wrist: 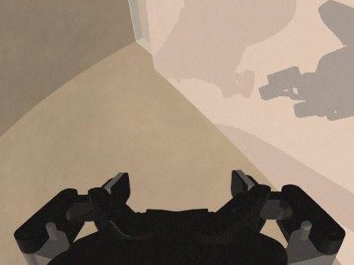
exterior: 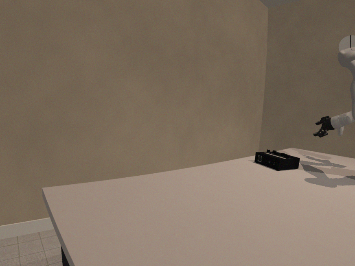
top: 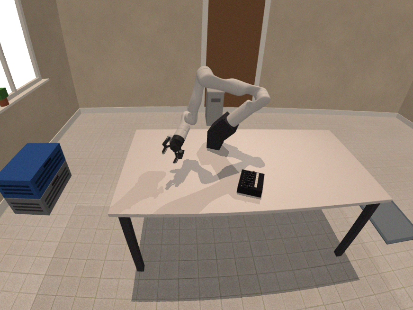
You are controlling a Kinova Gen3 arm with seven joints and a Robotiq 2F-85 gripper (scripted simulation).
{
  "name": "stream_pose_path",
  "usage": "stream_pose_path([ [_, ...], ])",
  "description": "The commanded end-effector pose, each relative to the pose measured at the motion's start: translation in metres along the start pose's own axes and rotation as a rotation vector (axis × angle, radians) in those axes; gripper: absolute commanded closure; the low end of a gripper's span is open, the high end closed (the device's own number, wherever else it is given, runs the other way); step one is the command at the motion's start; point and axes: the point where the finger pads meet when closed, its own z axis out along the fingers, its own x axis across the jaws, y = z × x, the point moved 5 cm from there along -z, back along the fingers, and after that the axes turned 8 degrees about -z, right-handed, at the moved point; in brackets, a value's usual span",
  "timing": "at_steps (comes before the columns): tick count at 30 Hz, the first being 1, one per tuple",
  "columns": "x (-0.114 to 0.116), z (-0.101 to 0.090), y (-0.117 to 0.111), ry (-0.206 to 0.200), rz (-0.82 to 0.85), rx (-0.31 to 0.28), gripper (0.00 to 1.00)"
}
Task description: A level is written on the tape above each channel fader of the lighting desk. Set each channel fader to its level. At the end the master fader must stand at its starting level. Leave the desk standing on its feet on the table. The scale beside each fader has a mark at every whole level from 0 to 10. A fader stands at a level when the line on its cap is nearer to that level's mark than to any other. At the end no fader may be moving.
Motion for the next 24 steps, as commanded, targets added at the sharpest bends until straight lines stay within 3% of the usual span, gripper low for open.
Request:
stream_pose_path([
  [1, -0.0013, -0.0001, 0.0003, -0.002, -0.001, 0.0, 0.0],
  [19, -0.0013, 0.0, 0.0005, -0.001, -0.002, -0.001, 0.0],
  [24, 0.0006, 0.0033, 0.0099, 0.027, -0.037, -0.012, 0.0],
])
